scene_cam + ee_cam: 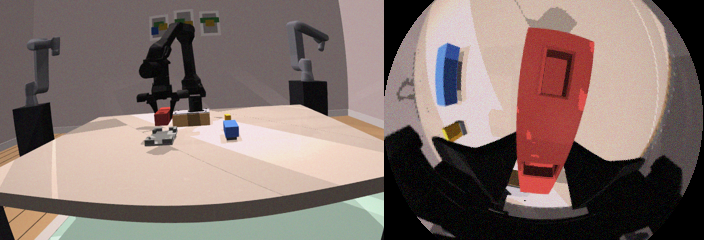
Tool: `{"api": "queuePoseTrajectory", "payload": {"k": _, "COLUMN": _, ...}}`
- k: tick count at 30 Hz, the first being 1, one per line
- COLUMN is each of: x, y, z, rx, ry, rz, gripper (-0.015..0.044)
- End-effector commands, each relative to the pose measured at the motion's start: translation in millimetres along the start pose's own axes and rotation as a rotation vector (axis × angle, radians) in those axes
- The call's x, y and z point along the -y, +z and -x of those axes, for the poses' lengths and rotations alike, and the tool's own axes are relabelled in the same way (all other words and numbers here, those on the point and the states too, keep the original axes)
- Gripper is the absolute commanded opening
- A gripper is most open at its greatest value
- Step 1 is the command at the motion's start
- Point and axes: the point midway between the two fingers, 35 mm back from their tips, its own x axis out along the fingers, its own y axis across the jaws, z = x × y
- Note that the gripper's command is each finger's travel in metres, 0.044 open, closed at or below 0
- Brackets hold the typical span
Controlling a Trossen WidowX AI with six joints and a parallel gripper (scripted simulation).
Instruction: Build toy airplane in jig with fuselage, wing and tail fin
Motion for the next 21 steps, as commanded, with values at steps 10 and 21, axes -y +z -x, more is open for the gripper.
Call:
{"api": "queuePoseTrajectory", "payload": {"k": 10, "x": 1, "y": 0, "z": -20, "rx": -0.001, "ry": -0.003, "rz": 0.005, "gripper": 0.0196}}
{"api": "queuePoseTrajectory", "payload": {"k": 21, "x": 1, "y": -1, "z": -37, "rx": -0.002, "ry": -0.003, "rz": 0.005, "gripper": 0.0196}}
